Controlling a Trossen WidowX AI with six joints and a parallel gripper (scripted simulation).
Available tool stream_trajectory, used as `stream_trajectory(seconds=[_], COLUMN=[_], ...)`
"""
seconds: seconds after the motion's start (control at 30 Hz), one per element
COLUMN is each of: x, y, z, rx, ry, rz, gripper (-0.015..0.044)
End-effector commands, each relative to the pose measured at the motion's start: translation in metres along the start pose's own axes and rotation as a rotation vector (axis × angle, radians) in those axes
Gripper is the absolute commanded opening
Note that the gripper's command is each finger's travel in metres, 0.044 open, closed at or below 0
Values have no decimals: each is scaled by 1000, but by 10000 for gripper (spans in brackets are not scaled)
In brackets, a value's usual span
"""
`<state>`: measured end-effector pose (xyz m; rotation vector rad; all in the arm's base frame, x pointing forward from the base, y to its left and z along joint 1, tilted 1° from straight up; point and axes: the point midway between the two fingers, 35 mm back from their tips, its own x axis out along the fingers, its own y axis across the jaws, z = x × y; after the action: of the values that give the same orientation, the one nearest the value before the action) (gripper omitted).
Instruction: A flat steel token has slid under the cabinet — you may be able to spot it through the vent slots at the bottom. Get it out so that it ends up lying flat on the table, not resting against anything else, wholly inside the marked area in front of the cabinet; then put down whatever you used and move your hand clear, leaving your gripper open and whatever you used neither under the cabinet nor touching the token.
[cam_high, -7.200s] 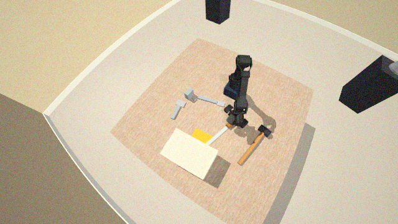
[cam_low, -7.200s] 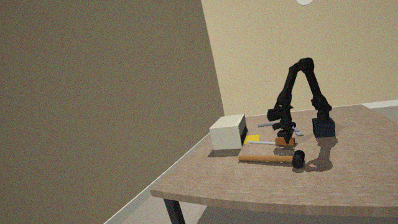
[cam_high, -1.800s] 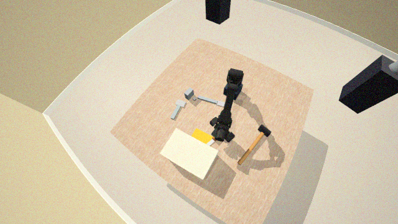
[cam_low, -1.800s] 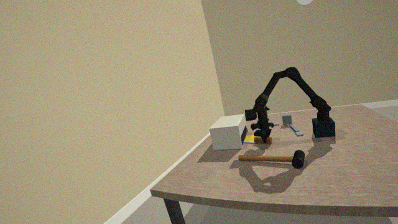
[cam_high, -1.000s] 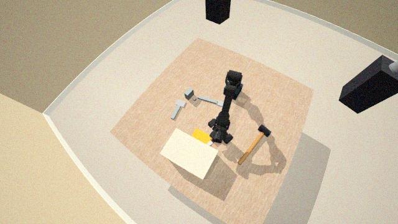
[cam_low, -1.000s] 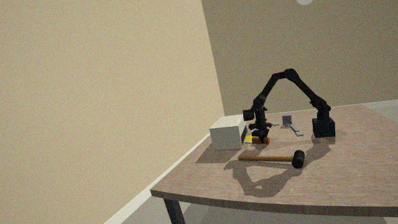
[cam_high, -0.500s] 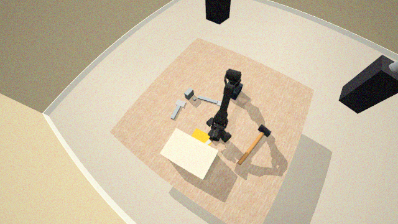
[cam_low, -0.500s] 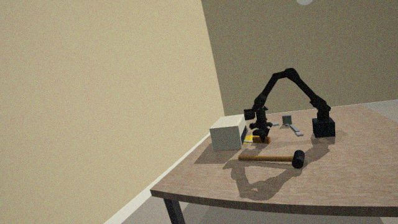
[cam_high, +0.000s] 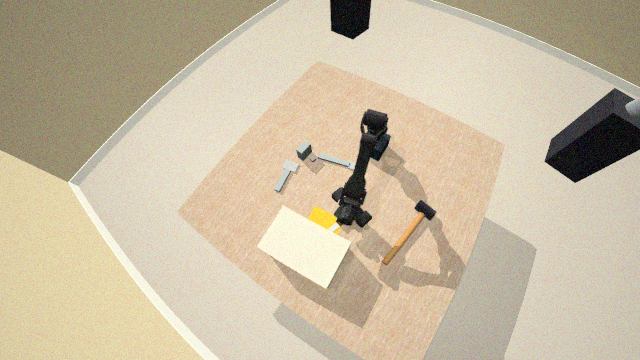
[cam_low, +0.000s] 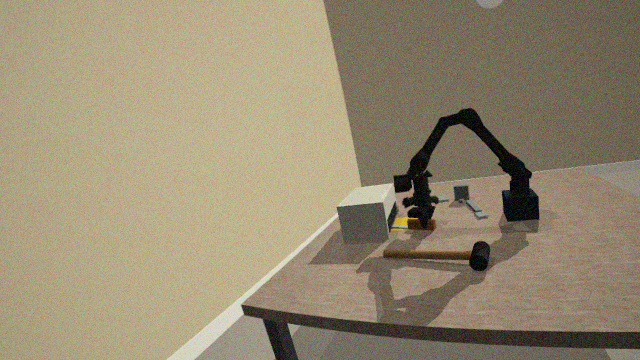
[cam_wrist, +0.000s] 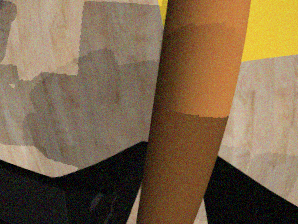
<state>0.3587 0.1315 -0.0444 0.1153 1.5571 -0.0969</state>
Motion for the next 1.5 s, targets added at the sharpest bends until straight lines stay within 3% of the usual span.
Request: stream_trajectory(seconds=[0.0, 1.47], x=[1, 1], y=[0, 2], z=[-7, -57], rx=[4, 4], ry=[5, 9], rz=[-4, -3], gripper=[0, 0])
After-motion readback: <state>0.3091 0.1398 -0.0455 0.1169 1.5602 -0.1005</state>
